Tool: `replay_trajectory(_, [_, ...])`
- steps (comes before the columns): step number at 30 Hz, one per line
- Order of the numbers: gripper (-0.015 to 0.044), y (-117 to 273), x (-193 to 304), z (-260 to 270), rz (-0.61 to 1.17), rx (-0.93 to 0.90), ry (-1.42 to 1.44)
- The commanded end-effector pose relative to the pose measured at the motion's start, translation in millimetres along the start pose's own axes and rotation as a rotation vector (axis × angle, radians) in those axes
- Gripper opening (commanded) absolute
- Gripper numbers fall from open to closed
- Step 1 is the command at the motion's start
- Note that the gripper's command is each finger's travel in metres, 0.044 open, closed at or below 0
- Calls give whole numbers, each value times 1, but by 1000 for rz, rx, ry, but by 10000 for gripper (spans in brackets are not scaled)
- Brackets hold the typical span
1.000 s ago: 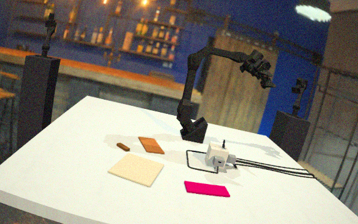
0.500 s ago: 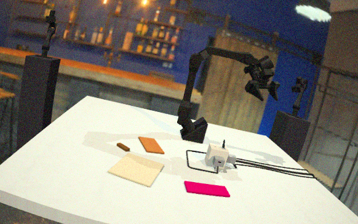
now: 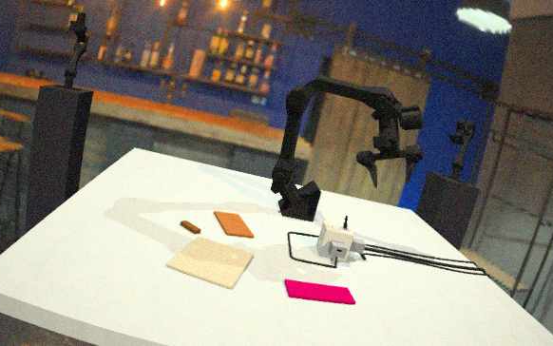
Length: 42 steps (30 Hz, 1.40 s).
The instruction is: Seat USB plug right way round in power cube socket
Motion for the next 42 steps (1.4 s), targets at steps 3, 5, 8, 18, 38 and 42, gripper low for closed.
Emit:
replay_trajectory(3, [440, -53, -64, -24, -1, 344, -658])
replay_trajectory(5, [440, -62, -76, -30, -24, 412, -783])
replay_trajectory(8, [440, -72, -95, -40, -59, 493, -928])
replay_trajectory(18, [440, -74, -97, -42, -67, 509, -957])
replay_trajectory(38, [440, -87, -94, -48, -68, 509, -957])
replay_trajectory(42, [440, -90, -94, -50, -68, 509, -958])
Point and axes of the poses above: the point midway between the two fingers, 35 mm back from their tips, its own y axis back along the fingers, its own z axis across the jaws, x = y × z, the point moved 8 cm from there along y, back along the fingers, and after that the axes turned 11 degrees about -y, right-handed, at the moved point
